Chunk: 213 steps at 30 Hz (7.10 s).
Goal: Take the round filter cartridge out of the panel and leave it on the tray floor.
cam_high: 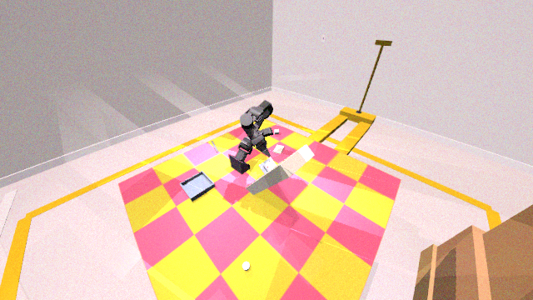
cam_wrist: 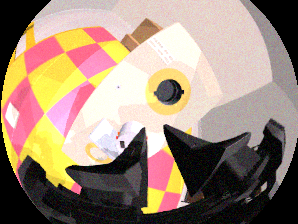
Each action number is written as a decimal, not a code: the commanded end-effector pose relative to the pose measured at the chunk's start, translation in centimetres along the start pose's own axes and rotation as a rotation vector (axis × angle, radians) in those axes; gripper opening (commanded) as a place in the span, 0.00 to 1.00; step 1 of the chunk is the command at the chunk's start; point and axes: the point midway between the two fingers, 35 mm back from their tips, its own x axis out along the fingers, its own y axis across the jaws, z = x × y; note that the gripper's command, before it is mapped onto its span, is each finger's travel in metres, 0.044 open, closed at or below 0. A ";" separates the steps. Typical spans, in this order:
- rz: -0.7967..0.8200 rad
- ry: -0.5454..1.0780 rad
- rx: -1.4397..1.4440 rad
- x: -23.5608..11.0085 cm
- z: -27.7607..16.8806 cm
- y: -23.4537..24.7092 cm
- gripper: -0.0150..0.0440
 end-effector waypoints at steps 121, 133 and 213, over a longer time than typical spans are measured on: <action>0.159 0.390 0.960 -4.1 -3.6 -5.9 0.25; 0.146 0.447 1.013 -4.1 -7.6 -7.0 0.25; -1.049 0.943 2.070 -12.9 -41.1 12.6 0.25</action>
